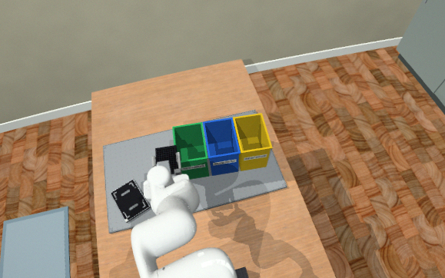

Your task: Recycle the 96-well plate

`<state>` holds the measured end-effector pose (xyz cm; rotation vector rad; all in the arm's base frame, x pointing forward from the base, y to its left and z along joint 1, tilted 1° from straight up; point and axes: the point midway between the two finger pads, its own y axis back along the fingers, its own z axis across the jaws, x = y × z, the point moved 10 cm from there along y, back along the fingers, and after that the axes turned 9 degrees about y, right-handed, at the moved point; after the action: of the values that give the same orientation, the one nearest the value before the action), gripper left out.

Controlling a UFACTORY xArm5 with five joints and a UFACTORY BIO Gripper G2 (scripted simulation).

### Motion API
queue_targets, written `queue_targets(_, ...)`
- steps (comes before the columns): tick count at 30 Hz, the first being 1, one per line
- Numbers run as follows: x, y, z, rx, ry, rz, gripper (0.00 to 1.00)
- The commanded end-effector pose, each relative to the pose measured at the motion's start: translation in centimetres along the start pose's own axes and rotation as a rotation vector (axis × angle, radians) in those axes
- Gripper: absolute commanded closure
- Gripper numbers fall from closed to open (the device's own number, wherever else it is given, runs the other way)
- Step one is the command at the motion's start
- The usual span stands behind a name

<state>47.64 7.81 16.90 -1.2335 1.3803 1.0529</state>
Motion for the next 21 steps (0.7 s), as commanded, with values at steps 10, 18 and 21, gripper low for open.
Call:
queue_targets(10, 0.6, -1.3, -4.5, -0.001, -0.009, -0.001, 1.0)
queue_targets(18, 1.0, -1.8, -6.4, -0.001, -0.009, -0.001, 1.0)
queue_targets(21, 1.2, -2.0, -7.3, -0.001, -0.009, -0.002, 1.0)
